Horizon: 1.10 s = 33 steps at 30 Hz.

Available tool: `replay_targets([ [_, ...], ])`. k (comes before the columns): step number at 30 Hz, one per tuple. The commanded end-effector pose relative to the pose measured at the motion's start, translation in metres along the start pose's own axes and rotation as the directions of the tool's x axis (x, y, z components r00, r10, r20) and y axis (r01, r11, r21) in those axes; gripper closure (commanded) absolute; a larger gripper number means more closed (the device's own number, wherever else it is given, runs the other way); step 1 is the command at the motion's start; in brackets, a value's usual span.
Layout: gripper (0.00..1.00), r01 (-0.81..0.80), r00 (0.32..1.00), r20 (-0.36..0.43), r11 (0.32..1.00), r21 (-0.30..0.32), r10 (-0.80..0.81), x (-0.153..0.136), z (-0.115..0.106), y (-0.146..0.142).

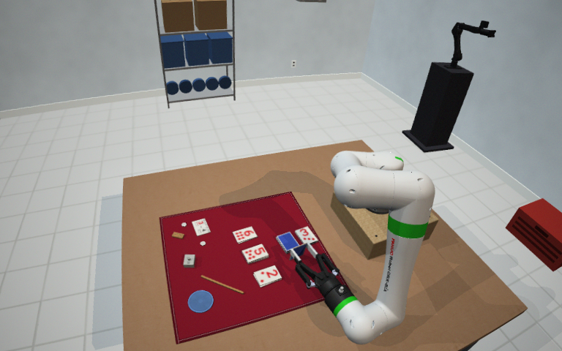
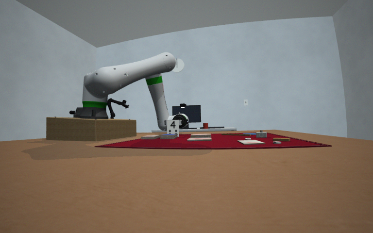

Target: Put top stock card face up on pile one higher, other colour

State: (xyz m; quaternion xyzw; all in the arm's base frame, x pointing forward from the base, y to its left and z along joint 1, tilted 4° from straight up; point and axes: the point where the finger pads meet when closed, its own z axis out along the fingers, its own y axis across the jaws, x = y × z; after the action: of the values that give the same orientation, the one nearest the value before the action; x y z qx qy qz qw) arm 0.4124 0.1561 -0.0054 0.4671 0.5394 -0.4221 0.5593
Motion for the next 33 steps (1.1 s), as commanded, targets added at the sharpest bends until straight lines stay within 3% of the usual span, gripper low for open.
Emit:
replay_targets([
  [1, 0.57, 0.000, 1.000, -0.001, 1.000, 0.000, 0.000, 0.000, -0.001, 0.000],
  [33, 0.57, 0.000, 1.000, -0.001, 1.000, 0.000, 0.000, 0.006, -0.016, 0.000],
])
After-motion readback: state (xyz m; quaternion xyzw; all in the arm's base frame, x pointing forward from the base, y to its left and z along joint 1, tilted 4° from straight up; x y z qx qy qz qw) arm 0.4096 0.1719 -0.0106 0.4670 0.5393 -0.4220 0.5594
